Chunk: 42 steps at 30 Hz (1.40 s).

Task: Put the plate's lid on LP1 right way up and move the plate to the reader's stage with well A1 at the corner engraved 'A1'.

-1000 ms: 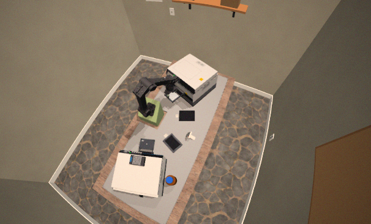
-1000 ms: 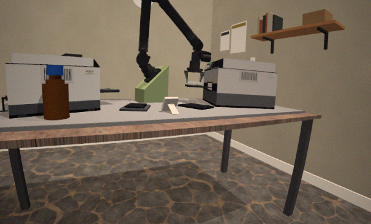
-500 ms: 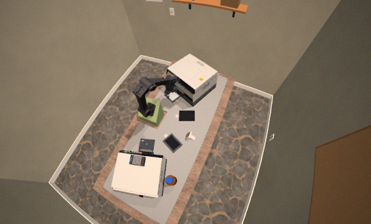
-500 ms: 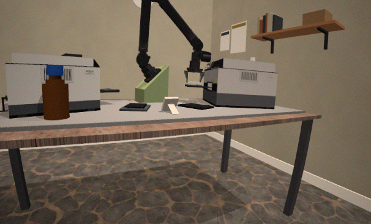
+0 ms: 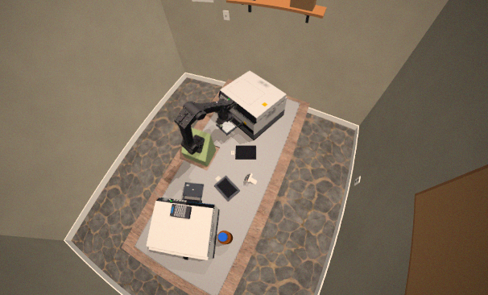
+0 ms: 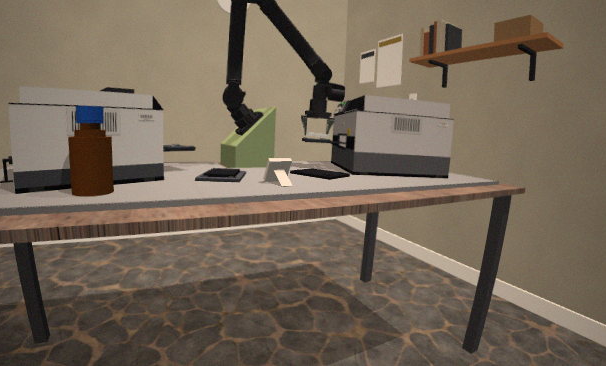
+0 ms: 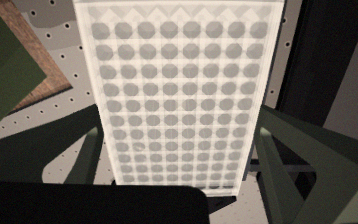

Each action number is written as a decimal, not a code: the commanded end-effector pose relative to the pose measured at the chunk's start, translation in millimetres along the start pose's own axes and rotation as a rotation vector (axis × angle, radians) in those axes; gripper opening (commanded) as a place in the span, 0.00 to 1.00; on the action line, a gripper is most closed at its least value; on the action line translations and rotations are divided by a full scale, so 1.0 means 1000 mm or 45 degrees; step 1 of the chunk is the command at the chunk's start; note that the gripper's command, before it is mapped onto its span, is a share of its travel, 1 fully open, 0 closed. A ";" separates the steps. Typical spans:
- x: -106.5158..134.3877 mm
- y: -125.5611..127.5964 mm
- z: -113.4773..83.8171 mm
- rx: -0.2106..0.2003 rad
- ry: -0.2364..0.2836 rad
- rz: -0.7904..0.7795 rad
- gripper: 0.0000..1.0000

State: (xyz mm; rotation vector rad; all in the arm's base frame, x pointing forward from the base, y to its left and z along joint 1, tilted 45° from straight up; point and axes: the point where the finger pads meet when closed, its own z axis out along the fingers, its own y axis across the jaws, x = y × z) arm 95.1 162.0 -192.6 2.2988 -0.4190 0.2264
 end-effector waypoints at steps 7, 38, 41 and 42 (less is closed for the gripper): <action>0.000 -0.018 -0.008 0.042 -0.008 0.008 0.86; 0.001 -0.019 -0.005 0.050 -0.011 0.004 0.86; 0.001 -0.018 -0.004 0.047 -0.011 0.003 0.86; 0.001 -0.018 -0.003 0.046 -0.011 0.003 0.86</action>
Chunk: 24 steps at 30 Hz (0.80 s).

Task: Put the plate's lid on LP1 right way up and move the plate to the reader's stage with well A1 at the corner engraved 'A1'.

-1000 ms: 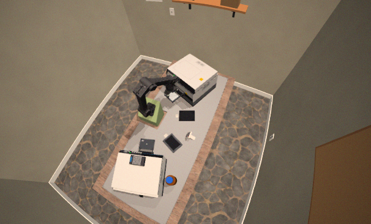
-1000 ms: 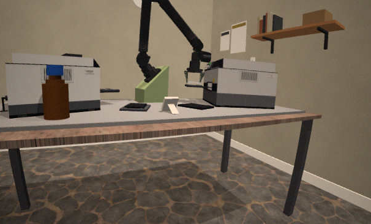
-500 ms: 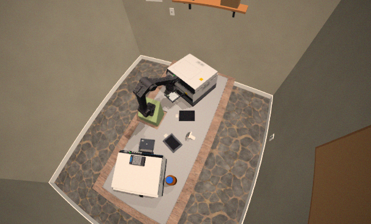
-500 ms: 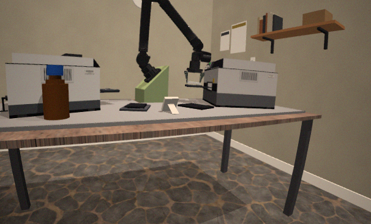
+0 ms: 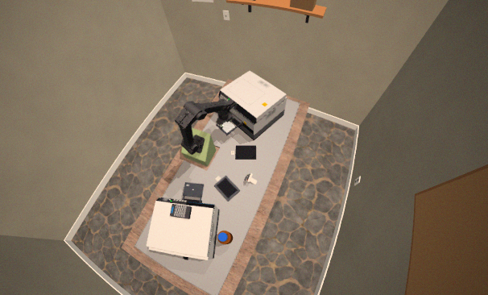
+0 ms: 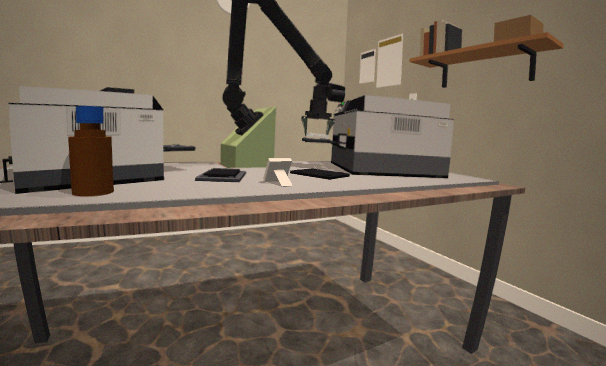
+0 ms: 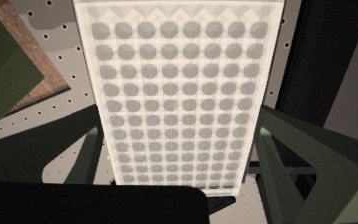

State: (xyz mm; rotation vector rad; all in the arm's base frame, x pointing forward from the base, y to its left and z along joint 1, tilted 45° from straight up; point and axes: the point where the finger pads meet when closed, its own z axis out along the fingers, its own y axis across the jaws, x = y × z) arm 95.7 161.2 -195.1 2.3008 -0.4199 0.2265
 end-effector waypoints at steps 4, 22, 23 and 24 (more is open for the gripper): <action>0.001 -0.016 -0.005 0.045 -0.010 0.003 0.86; 0.001 -0.012 0.000 0.035 -0.009 0.000 0.86; 0.001 -0.012 0.000 0.035 -0.009 0.000 0.86; 0.001 -0.012 0.001 0.035 -0.009 0.000 0.86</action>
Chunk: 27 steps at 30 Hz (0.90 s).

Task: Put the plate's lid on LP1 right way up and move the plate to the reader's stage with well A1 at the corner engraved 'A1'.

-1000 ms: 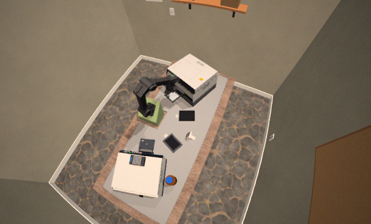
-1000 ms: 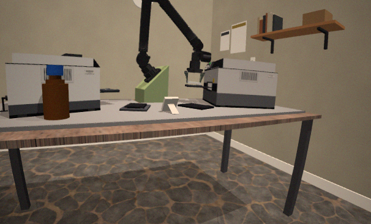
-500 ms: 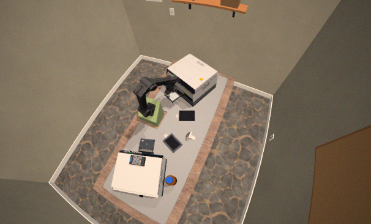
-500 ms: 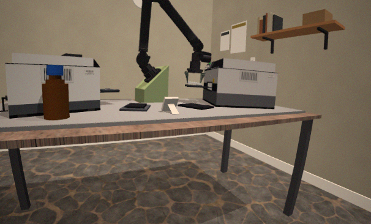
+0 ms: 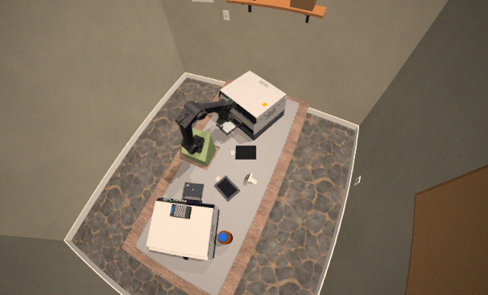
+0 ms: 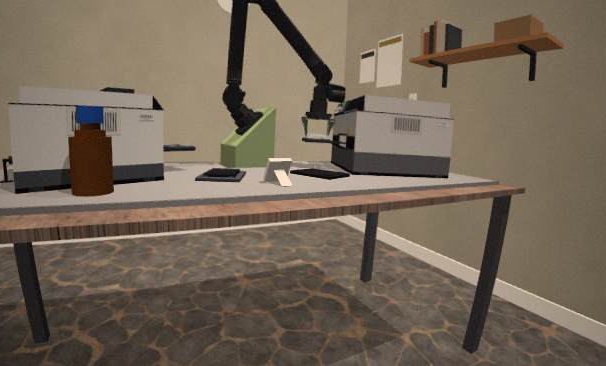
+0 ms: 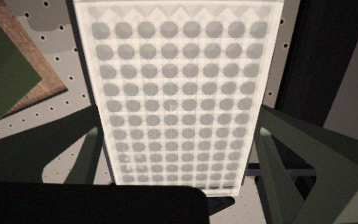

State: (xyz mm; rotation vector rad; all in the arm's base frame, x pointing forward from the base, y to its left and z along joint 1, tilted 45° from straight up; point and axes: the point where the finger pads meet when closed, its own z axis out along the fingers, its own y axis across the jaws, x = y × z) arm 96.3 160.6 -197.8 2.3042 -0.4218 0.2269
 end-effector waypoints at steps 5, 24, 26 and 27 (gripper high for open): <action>0.001 -0.009 0.001 0.028 -0.007 -0.005 0.86; 0.001 -0.006 0.008 0.015 -0.008 -0.010 0.86; 0.001 -0.005 0.009 0.013 -0.008 -0.010 0.86; 0.001 -0.005 0.009 0.012 -0.009 -0.010 0.86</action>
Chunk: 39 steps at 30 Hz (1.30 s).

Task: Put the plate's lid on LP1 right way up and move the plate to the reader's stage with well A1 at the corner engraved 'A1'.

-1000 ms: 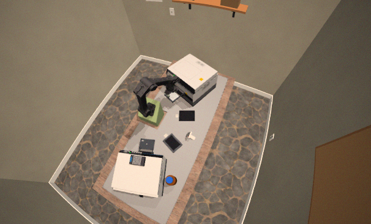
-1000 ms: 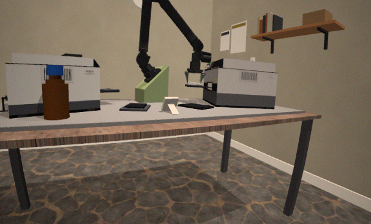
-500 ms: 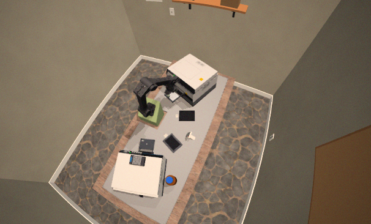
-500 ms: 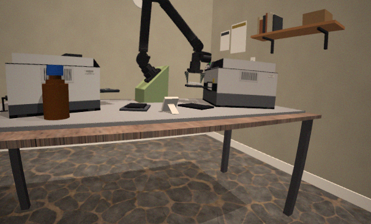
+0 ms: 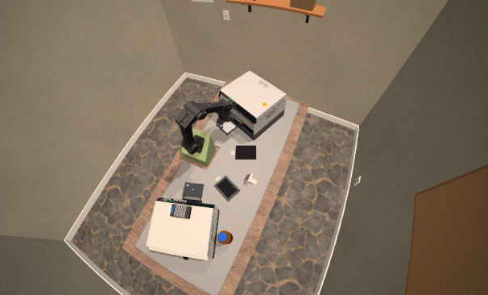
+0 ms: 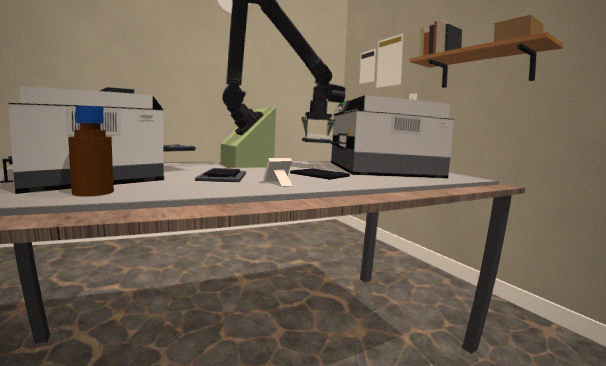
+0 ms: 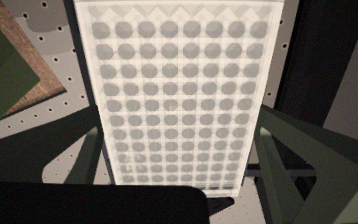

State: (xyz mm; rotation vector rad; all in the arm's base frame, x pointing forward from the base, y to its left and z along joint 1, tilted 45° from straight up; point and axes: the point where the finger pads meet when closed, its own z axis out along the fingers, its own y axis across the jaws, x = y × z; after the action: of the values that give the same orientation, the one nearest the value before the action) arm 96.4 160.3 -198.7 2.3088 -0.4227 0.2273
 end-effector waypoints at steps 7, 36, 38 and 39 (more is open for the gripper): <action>0.002 -0.002 0.011 -0.002 -0.005 -0.019 0.86; 0.005 0.007 0.020 -0.040 0.006 -0.035 0.86; 0.005 0.008 0.021 -0.043 0.007 -0.037 0.86; 0.006 0.009 0.021 -0.044 0.008 -0.037 0.86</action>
State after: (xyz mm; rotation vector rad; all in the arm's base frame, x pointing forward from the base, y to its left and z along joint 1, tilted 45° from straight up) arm 96.6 159.9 -199.2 2.3132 -0.4253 0.2267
